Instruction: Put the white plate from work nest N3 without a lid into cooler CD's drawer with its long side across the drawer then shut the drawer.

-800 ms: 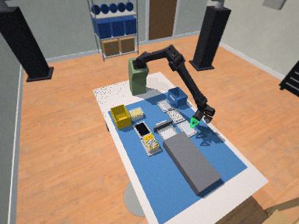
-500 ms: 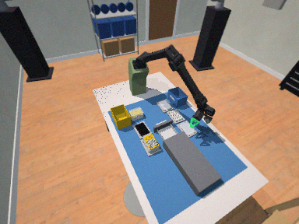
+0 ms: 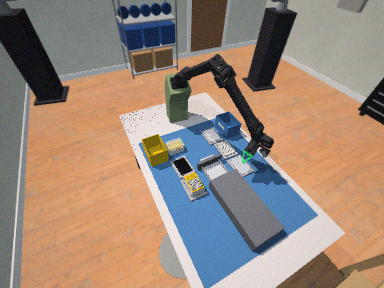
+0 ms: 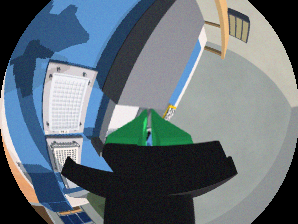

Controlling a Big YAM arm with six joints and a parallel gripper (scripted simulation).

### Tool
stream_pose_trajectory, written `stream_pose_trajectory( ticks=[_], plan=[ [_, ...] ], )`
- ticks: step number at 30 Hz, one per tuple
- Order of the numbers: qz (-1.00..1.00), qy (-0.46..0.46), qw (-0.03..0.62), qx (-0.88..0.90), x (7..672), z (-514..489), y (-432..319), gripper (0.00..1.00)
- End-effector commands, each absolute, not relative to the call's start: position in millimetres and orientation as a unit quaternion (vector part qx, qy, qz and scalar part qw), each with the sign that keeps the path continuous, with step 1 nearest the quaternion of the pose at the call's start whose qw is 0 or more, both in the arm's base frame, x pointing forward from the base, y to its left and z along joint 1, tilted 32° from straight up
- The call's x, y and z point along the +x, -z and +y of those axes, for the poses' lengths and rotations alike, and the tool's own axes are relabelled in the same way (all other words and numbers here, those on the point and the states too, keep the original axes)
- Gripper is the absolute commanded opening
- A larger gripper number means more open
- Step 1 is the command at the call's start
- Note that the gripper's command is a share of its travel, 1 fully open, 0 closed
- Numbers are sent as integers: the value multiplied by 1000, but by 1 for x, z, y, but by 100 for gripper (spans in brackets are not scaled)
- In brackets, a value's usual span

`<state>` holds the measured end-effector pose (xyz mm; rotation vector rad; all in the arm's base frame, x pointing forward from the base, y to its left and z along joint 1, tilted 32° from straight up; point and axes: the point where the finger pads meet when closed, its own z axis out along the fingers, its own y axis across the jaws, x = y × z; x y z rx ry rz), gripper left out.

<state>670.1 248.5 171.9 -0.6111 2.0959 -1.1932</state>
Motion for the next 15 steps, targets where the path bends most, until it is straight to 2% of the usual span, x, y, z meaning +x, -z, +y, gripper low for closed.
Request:
stream_pose_trajectory(
  ticks=[1,15],
  plan=[
    [815,424,343,-197,665,224,-209,0],
    [850,348,351,-182,633,179,-203,0]
  ],
)
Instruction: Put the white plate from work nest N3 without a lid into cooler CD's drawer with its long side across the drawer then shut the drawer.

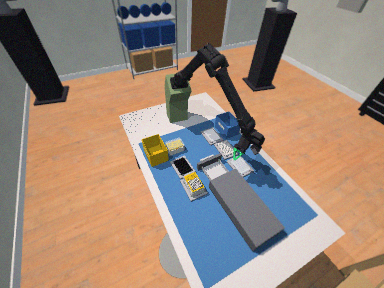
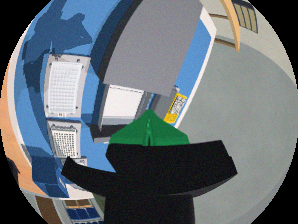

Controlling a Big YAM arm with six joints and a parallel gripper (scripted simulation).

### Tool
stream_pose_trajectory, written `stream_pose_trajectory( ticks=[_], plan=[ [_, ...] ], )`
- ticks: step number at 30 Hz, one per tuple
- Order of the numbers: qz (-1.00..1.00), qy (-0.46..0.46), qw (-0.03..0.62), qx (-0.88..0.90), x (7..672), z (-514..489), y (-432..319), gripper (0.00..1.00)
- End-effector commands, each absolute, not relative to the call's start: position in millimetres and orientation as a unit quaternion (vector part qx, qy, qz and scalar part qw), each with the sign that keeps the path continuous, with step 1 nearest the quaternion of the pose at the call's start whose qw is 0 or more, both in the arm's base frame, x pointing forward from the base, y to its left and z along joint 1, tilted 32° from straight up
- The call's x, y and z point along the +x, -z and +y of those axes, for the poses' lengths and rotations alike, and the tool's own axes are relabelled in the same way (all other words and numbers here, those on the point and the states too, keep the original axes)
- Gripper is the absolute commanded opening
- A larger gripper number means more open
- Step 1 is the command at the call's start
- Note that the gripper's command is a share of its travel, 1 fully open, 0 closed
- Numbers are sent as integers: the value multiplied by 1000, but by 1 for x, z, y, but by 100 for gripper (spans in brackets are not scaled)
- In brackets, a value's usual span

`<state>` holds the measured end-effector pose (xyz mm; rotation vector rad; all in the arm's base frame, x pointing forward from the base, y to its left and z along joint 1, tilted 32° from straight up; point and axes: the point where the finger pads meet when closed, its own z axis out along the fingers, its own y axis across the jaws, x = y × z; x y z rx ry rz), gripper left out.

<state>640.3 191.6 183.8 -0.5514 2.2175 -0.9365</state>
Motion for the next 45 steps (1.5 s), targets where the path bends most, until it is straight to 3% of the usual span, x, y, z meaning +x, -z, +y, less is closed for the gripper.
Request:
stream_pose_trajectory(
  ticks=[1,45],
  plan=[
    [850,348,351,-182,630,175,-202,0],
    [941,89,308,-111,471,86,-143,0]
  ],
)
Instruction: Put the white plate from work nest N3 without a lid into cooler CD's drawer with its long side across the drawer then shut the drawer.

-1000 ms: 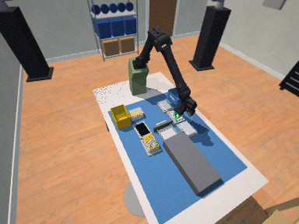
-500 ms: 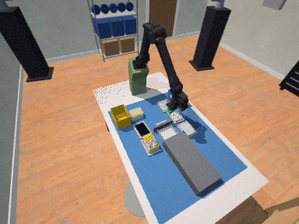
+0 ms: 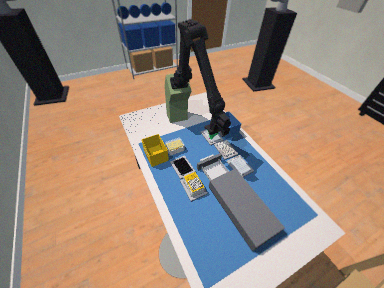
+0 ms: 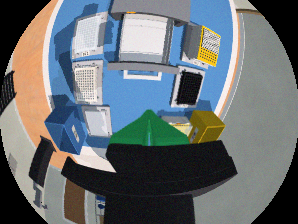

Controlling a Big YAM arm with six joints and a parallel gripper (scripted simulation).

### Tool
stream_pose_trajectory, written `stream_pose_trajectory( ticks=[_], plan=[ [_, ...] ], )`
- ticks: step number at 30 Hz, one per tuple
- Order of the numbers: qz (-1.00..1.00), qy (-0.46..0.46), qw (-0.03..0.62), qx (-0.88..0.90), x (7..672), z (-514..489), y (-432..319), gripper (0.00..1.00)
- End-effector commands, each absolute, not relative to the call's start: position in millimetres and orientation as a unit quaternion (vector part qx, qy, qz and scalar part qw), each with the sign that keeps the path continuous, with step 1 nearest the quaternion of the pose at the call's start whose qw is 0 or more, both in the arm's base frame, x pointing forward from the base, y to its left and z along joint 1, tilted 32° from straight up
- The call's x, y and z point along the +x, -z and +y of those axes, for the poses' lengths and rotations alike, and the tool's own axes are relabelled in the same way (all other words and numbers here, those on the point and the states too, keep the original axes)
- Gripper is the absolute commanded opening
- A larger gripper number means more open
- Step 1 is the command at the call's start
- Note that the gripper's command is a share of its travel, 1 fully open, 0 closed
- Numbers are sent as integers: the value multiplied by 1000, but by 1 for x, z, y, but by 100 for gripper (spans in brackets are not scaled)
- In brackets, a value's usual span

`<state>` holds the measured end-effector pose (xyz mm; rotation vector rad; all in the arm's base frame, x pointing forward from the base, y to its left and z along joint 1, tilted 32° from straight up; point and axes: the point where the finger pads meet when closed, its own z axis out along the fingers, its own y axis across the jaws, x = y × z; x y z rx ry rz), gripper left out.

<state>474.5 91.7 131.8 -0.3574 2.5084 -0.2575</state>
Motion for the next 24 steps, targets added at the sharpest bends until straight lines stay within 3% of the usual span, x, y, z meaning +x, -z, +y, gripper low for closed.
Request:
stream_pose_trajectory(
  ticks=[1,13,24],
  plan=[
    [941,89,308,-111,471,86,-143,0],
    [956,12,281,-79,417,74,-119,0],
    [956,12,282,-85,402,76,-107,0]
  ],
)
